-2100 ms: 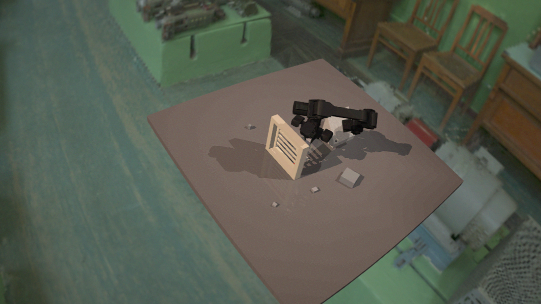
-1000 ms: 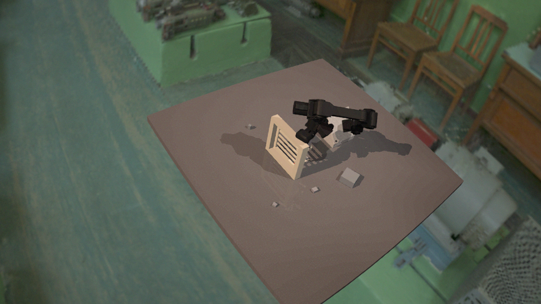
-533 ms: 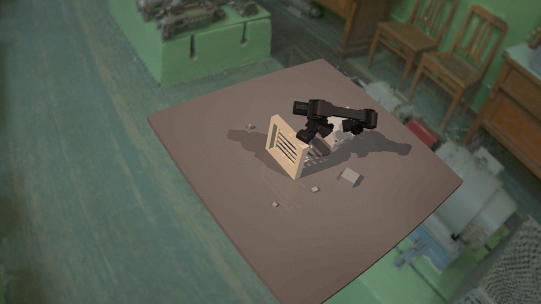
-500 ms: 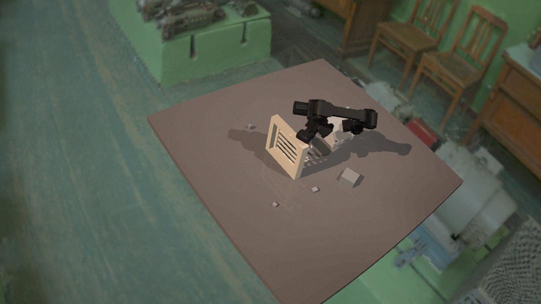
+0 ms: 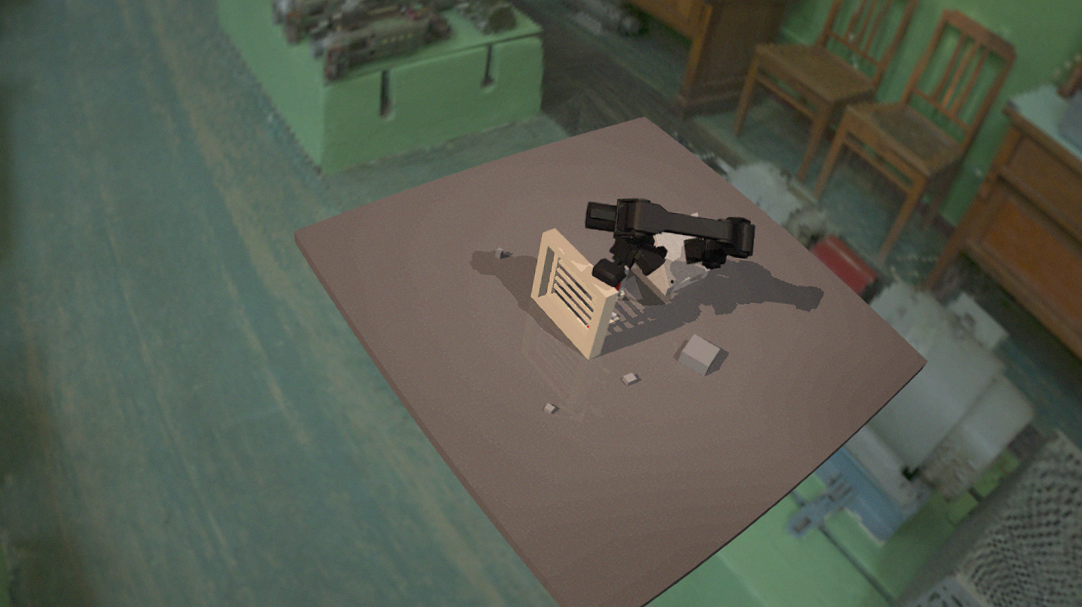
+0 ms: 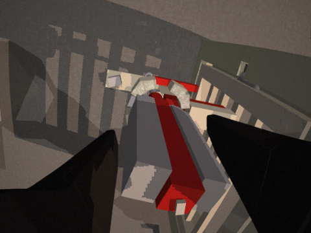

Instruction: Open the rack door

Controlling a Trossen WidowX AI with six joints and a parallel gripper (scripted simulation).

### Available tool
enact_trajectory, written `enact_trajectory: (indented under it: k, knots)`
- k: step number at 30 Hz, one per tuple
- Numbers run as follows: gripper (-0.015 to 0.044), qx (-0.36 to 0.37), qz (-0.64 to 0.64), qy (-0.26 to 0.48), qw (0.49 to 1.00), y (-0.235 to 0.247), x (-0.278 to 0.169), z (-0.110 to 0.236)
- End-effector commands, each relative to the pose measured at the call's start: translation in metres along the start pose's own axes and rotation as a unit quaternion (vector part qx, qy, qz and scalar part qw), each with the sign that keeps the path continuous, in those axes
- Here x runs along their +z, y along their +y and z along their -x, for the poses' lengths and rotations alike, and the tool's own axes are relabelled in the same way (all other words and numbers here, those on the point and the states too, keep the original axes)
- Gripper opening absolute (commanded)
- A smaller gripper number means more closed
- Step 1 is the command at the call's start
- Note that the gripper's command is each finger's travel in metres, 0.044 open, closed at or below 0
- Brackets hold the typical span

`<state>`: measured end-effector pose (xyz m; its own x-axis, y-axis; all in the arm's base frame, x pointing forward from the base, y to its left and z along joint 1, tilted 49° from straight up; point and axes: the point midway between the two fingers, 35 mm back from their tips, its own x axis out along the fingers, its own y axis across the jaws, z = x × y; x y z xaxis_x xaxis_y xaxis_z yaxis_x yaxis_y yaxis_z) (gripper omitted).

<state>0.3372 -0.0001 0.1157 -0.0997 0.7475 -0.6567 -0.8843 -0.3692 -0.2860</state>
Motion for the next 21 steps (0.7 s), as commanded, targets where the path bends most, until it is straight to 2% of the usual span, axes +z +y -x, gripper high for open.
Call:
enact_trajectory:
  k: [1,11,21]
  knots:
    - [0.0292,0.000,-0.034,0.000,0.999,-0.0001,-0.0001,0.0001]
    - [0.0292,0.000,-0.278,0.000,0.961,-0.0001,0.0000,0.0002]
    - [0.0292,0.000,-0.505,0.000,0.863,-0.0001,0.0000,0.0002]
